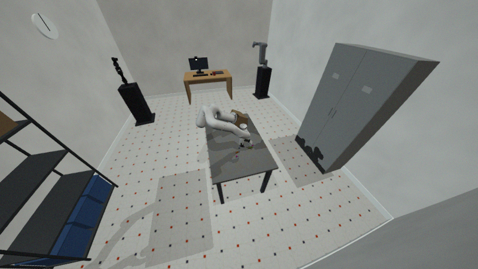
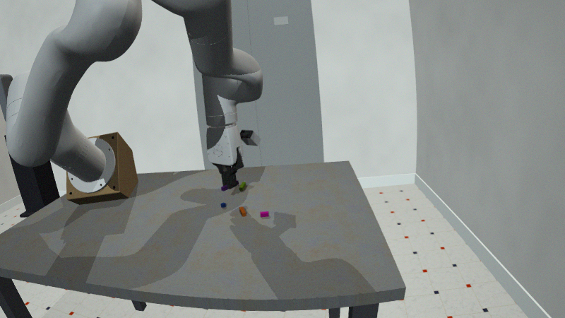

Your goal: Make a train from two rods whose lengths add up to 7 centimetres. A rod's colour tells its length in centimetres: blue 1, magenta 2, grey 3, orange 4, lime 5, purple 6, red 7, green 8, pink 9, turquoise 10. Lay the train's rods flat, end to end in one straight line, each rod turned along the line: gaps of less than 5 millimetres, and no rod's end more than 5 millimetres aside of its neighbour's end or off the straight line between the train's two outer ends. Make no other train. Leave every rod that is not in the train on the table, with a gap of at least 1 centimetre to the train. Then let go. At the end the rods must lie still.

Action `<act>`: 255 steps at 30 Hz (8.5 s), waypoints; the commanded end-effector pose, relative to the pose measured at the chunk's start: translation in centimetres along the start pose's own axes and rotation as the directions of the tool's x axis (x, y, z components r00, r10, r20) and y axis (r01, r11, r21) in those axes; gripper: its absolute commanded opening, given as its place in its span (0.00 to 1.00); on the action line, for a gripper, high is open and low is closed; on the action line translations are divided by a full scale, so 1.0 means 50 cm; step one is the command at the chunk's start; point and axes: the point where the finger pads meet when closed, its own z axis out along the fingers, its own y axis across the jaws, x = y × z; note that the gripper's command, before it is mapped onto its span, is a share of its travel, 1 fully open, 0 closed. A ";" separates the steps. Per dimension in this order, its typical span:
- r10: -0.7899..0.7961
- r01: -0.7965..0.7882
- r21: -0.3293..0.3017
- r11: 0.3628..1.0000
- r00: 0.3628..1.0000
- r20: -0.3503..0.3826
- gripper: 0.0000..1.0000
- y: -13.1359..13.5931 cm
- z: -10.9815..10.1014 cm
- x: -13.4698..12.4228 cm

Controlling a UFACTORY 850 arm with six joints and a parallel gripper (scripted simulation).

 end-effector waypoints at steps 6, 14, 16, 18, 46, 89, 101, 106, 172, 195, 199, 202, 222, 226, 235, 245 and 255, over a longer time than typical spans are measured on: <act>0.001 -0.001 -0.002 1.000 1.000 -0.001 0.04 0.002 0.060 0.001; 0.001 -0.001 -0.002 1.000 1.000 -0.001 0.04 0.002 0.064 0.001; 0.001 -0.001 -0.002 1.000 1.000 -0.001 0.04 0.002 0.064 0.001; 0.001 -0.001 -0.002 1.000 1.000 -0.001 0.04 0.002 0.064 0.001; 0.001 -0.001 -0.002 1.000 1.000 -0.001 0.04 0.002 0.064 0.001; 0.001 -0.001 -0.002 1.000 1.000 -0.001 0.04 0.001 0.065 0.002; 0.001 -0.001 -0.002 1.000 1.000 -0.001 0.04 0.001 0.081 0.002; 0.001 -0.001 -0.002 1.000 1.000 -0.001 0.04 0.001 0.087 0.002; 0.001 -0.001 -0.002 1.000 1.000 -0.001 0.24 0.001 0.087 0.002; 0.001 -0.001 -0.002 1.000 1.000 -0.001 0.24 0.001 -0.081 0.002; 0.001 -0.001 -0.002 1.000 1.000 -0.001 0.24 0.001 -0.088 0.002; 0.001 -0.001 -0.002 1.000 1.000 -0.001 0.24 0.001 -0.092 0.002; 0.001 -0.001 -0.002 1.000 1.000 -0.001 1.00 0.001 -0.092 0.002; 0.001 -0.001 -0.002 1.000 1.000 -0.001 1.00 0.001 -0.093 0.002; 0.001 -0.001 -0.002 1.000 1.000 -0.001 1.00 0.001 -0.127 0.002; 0.001 -0.001 -0.002 1.000 1.000 -0.001 1.00 0.001 -0.228 0.001; 0.001 -0.001 -0.002 1.000 1.000 -0.001 1.00 0.001 -0.266 0.001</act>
